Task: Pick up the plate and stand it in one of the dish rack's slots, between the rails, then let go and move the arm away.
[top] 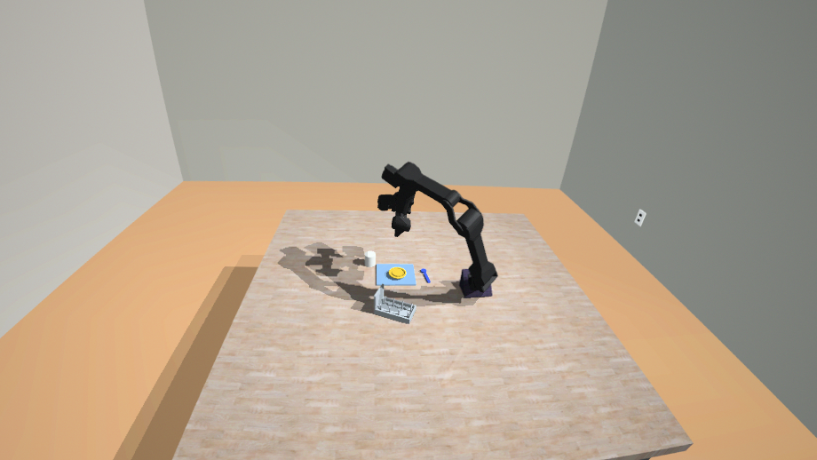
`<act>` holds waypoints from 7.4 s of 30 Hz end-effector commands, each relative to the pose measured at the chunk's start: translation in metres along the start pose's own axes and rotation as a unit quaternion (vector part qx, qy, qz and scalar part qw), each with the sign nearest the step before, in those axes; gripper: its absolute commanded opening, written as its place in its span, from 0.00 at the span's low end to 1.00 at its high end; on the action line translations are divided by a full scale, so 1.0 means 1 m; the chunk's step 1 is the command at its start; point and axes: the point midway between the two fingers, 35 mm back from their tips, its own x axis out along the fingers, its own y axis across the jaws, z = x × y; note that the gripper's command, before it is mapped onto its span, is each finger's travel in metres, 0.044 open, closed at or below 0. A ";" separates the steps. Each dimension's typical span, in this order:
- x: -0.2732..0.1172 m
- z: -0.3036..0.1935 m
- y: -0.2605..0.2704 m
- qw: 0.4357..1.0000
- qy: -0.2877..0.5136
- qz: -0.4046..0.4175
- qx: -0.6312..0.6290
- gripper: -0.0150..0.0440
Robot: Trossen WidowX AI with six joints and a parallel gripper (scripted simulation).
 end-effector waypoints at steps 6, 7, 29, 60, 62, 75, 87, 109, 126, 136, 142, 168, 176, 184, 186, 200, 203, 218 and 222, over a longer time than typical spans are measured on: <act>0.020 -0.007 0.018 0.995 0.061 0.073 -0.016 0.93; 0.020 -0.007 0.018 0.995 0.061 0.073 -0.016 0.93; 0.139 -0.033 0.040 0.992 0.086 0.087 -0.019 0.93; 0.186 -0.040 0.047 0.992 0.086 0.088 -0.019 0.93; 0.187 -0.040 0.047 0.992 0.086 0.088 -0.019 0.92; 0.187 -0.040 0.047 0.992 0.086 0.088 -0.019 0.83; 0.165 -0.031 0.041 0.992 0.086 0.086 -0.019 0.43; 0.078 -0.009 0.023 0.993 0.086 0.084 -0.018 0.25; 0.040 -0.005 0.046 0.991 0.089 0.072 0.076 0.25; 0.024 -0.011 0.094 0.964 0.089 0.051 0.245 0.25; 0.016 -0.018 0.122 0.934 0.087 0.041 0.343 0.25; -0.004 -0.076 0.226 0.698 0.079 0.018 0.712 0.25; -0.005 -0.100 0.250 0.598 0.080 0.016 0.798 0.25; -0.004 -0.103 0.252 0.590 0.079 0.014 0.803 0.25; 0.000 -0.104 0.250 0.599 0.072 0.001 0.798 0.25; 0.041 -0.117 0.235 0.686 -0.012 -0.112 0.719 0.25; 0.048 -0.119 0.232 0.702 -0.033 -0.131 0.699 0.25; 0.077 -0.119 0.220 0.768 -0.144 -0.203 0.591 0.25; 0.083 -0.118 0.219 0.780 -0.175 -0.216 0.561 0.25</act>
